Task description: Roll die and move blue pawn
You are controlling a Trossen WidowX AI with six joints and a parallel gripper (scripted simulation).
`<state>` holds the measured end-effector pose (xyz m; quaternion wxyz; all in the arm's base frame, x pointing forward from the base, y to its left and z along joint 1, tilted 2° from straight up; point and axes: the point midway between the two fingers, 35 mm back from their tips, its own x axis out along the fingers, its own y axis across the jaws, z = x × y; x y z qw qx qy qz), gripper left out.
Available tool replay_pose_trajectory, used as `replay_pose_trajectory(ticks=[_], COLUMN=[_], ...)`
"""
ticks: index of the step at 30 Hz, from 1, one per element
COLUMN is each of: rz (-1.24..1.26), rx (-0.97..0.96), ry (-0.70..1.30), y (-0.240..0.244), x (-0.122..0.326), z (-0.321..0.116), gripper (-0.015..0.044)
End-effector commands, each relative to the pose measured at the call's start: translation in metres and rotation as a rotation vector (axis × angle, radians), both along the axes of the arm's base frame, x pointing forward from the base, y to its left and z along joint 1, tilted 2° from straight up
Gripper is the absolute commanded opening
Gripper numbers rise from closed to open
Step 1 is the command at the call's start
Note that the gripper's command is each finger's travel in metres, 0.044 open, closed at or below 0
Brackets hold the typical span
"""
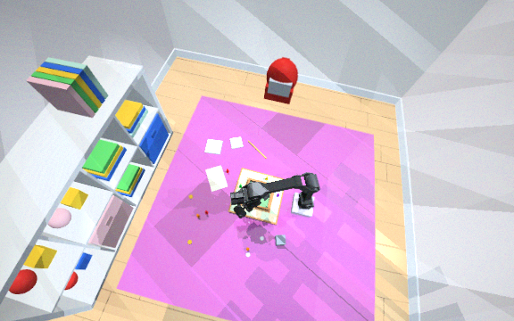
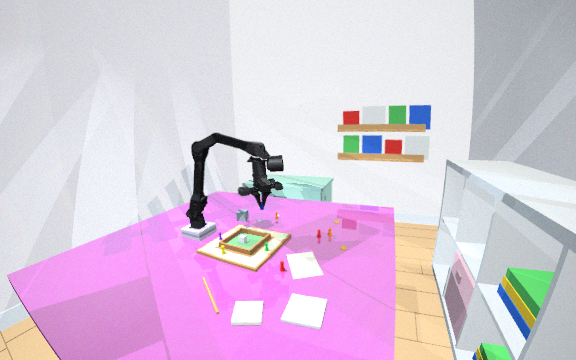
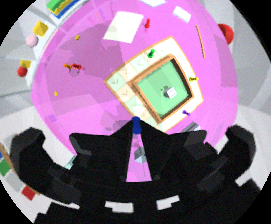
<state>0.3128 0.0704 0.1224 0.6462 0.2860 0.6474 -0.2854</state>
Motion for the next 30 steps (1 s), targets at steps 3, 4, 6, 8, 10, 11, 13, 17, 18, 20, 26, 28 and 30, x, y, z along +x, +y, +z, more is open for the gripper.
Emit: replay_pose_trajectory(ticks=[3,4,6,8,10,11,13,17,18,20,26,28,30], rz=[-0.001,-0.001,-0.001,-0.001,-0.001,-0.001,-0.001,-0.001,-0.001,-0.001,-0.001,-0.001,-0.001], rx=[0.003,0.003,0.003,0.004,0.004,0.004,0.004,0.004,0.004,0.004,0.005,0.005,0.005], ry=[0.007,0.008,0.008,0.009,0.010,0.010,0.011,0.012,0.013,0.013,0.015,0.016,0.017], y=[0.008,0.009,0.011,0.013,0.015,0.016,0.017,0.020,0.020,0.021,0.022,0.023,0.022], x=[-0.021,-0.024,-0.031,-0.039,-0.046,-0.049,-0.057,-0.071,-0.075,-0.082,-0.104,-0.112,-0.119], z=[-0.008,-0.009,-0.012,-0.015,-0.018,-0.019,-0.022,-0.029,-0.030,-0.034,-0.045,-0.049,-0.053], gripper=[0.0000,0.0000,0.0000,0.0000,0.0000,0.0000,0.0000,0.0000,0.0000,0.0000,0.0000,0.0000,0.0000])
